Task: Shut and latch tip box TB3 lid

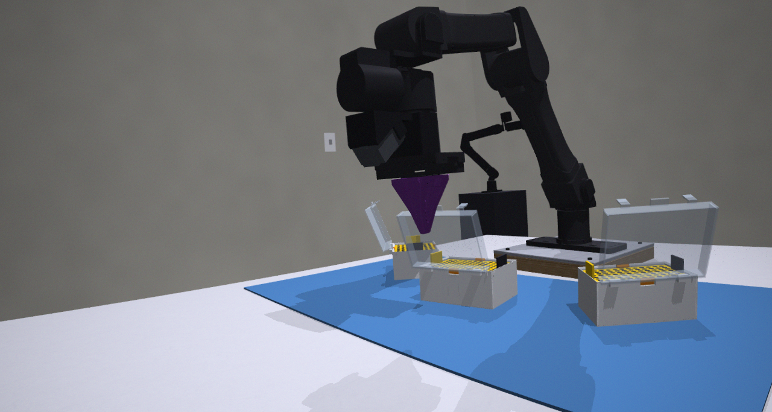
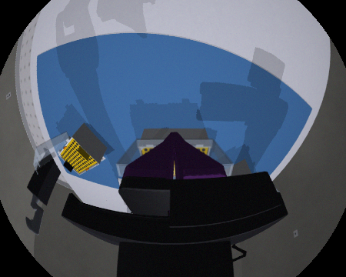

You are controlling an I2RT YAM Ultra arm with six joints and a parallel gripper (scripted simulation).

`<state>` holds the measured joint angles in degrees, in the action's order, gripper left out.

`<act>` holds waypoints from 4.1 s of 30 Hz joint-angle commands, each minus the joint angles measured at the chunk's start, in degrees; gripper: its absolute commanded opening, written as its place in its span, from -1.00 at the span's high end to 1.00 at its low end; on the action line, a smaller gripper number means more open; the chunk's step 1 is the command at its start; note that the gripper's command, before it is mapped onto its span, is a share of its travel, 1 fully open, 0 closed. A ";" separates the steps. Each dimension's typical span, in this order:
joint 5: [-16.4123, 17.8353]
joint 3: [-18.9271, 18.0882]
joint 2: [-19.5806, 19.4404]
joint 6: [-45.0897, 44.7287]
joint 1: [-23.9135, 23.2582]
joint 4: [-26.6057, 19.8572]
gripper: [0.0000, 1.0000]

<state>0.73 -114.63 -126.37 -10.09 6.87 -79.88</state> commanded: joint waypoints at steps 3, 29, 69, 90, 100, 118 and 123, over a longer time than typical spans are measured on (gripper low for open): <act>-0.01 0.97 2.19 -0.09 -0.08 1.28 1.00; 0.00 12.15 10.06 -0.92 -0.91 4.53 1.00; 0.00 25.60 20.77 -2.44 -2.43 7.18 1.00; 0.00 26.22 21.32 -2.54 -2.53 7.24 1.00; 0.00 25.42 21.38 -2.54 -2.54 6.38 1.00; 0.00 17.99 21.26 -2.61 -2.60 -0.93 1.00; 0.00 16.49 21.15 -2.63 -2.62 -2.32 1.00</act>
<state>0.73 -96.97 -105.51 -12.69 4.32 -80.58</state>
